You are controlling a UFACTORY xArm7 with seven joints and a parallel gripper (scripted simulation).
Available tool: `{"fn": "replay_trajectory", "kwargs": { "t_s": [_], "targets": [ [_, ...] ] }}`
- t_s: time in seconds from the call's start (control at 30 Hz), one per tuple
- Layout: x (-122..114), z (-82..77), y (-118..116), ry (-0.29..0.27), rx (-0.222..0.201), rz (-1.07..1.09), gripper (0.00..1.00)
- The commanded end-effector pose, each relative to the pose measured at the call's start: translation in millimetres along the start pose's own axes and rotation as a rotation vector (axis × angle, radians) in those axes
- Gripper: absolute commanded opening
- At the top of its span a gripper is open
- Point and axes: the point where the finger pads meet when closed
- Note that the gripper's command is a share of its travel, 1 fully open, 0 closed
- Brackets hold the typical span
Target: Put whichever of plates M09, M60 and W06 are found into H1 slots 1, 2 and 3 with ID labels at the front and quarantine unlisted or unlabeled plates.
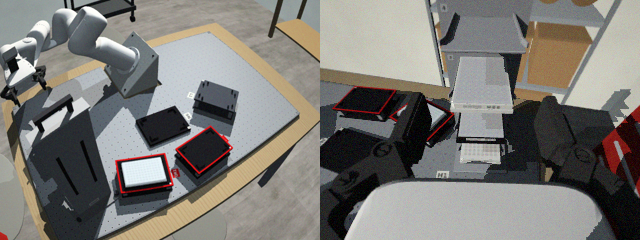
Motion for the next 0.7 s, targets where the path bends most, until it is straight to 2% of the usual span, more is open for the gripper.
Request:
{"fn": "replay_trajectory", "kwargs": {
  "t_s": [0.0, 0.67],
  "targets": [
    [9, 10.5, 1, -0.002, -0.001, -0.002, 1.0],
    [37, 45.5, 2, -0.001, -0.001, -0.002, 1.0]
  ]
}}
Point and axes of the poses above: the point where the finger pads meet when closed, its own z axis out along the fingers, its own y axis across the jaws, x = y × z, and after that the axes turned 1 degree about -z, right-handed
